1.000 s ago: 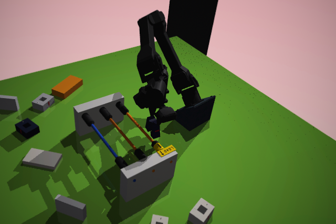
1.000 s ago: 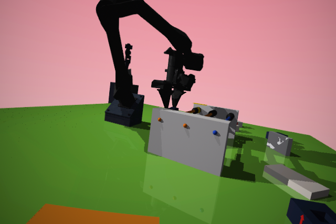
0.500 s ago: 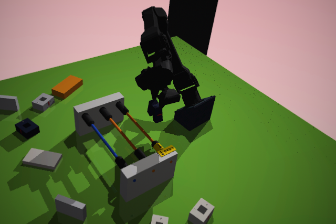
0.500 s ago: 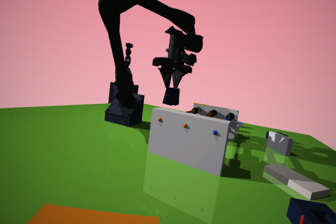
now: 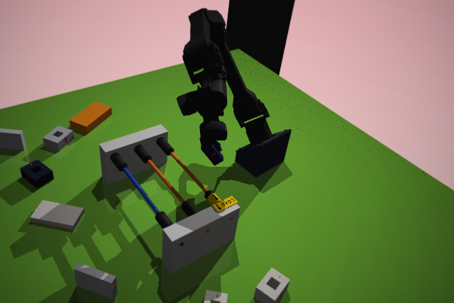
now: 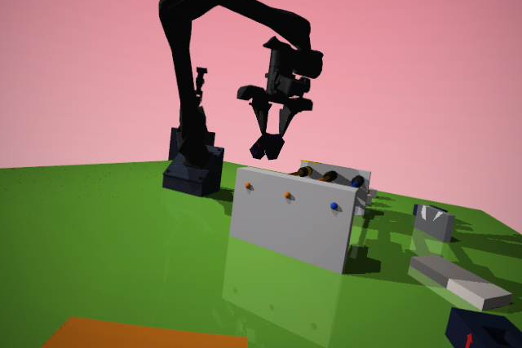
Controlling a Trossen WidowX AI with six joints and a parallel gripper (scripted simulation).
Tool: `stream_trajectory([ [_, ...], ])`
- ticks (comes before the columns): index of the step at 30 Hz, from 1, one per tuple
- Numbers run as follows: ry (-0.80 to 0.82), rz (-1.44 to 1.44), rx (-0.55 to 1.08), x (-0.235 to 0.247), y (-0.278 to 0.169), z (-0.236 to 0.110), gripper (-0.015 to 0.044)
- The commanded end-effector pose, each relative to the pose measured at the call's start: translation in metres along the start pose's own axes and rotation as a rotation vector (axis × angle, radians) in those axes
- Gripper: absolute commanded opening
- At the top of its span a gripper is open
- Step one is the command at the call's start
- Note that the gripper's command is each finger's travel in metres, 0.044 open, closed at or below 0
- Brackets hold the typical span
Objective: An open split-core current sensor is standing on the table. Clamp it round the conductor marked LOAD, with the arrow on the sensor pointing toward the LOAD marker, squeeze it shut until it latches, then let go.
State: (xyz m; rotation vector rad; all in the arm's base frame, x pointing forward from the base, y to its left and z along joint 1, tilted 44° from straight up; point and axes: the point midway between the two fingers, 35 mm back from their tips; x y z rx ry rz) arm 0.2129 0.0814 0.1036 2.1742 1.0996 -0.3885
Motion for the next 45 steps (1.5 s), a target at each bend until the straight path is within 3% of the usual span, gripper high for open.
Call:
stream_trajectory([
  [1,-0.004,0.15,-0.003,0.006,0.007,0.001,0.0],
  [23,-0.003,1.026,-0.009,0.028,0.047,0.009,0.0],
  [45,-0.002,1.053,-0.009,0.03,0.049,0.036,0.0],
])
Point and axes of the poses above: the point midway between the two fingers, 35 mm back from their tips, its own z axis out along the fingers, its own x axis across the jaws, y = z × x, and after that the axes turned 2 degrees about z, right-handed
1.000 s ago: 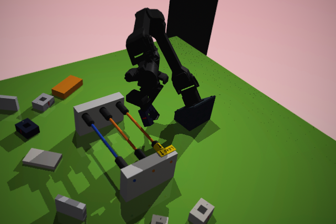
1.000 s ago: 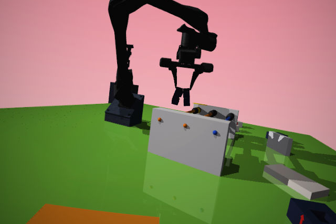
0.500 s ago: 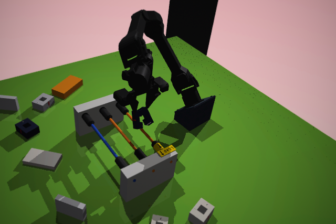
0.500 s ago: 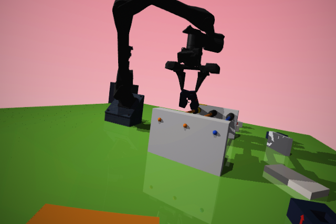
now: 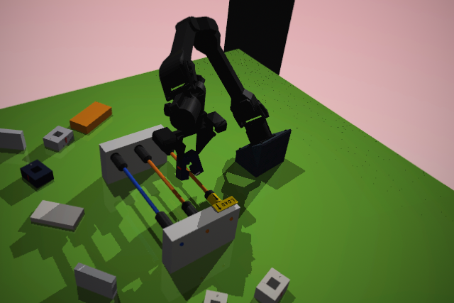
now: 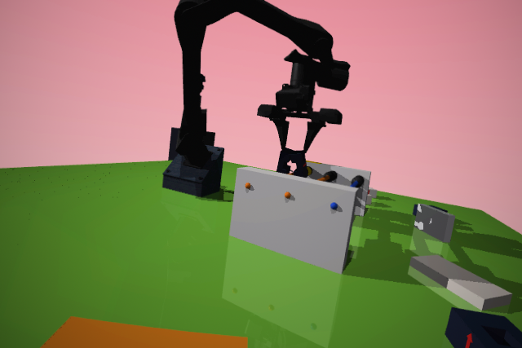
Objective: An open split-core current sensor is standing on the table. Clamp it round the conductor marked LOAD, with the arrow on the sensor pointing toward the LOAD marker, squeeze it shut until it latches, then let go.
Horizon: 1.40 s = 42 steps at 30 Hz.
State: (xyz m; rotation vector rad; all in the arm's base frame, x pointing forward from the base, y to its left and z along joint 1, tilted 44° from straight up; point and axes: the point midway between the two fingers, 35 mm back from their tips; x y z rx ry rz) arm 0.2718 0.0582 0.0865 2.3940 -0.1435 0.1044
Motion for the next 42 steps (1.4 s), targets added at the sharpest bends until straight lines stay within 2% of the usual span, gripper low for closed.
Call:
stream_trajectory([
  [1,-0.001,-0.005,-0.005,-0.001,0.0,0.008,0.0],
  [17,-0.001,-0.004,-0.007,-0.002,0.001,0.032,0.0],
  [42,-0.001,-0.004,-0.007,-0.002,0.001,0.032,0.0],
])
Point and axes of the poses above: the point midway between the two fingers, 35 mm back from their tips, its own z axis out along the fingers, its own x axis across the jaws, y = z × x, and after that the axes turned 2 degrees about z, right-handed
